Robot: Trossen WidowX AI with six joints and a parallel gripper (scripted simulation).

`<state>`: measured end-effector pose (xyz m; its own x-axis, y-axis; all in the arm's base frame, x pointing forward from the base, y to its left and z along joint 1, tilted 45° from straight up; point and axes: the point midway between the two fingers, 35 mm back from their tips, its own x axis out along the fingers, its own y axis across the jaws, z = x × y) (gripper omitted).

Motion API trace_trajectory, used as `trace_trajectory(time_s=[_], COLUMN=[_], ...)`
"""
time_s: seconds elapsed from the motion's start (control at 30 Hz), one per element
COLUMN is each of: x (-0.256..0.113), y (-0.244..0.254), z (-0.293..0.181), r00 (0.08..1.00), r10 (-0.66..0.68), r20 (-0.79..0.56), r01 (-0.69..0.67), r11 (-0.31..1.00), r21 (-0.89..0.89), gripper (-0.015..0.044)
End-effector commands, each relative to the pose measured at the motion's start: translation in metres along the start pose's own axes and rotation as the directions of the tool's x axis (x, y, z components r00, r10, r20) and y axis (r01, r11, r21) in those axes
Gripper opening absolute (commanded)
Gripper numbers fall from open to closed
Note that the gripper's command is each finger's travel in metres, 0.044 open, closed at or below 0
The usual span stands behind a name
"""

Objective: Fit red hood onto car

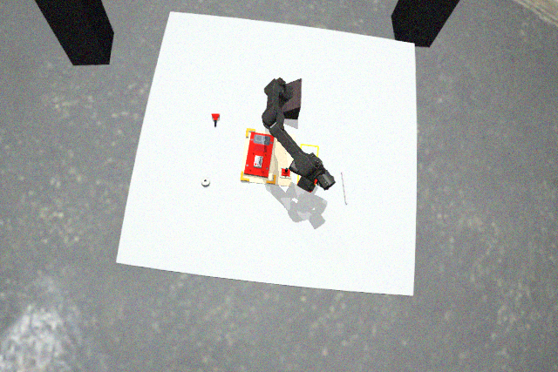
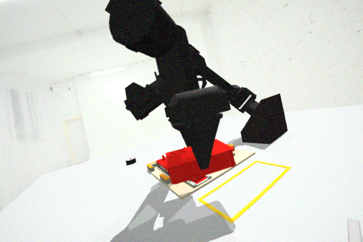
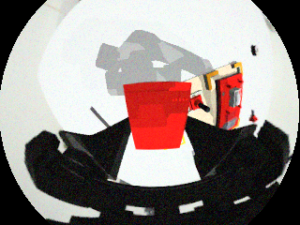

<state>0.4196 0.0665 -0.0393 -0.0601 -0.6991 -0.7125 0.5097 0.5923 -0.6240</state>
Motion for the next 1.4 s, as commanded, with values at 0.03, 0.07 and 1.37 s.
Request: trace_trajectory(time_s=[0.03, 0.07, 1.37], x=[-0.013, -0.015, -0.025], y=[0.001, 0.001, -0.139], z=[-0.001, -0.001, 0.031], r00=[1.000, 1.000, 1.000], r10=[0.003, 0.004, 0.002], r20=[-0.002, -0.002, 0.002], r01=[-0.003, -0.004, -0.001], r11=[1.000, 1.000, 0.974], r21=[0.005, 0.005, -0.225], gripper=[0.0000, 0.0000, 0.0000])
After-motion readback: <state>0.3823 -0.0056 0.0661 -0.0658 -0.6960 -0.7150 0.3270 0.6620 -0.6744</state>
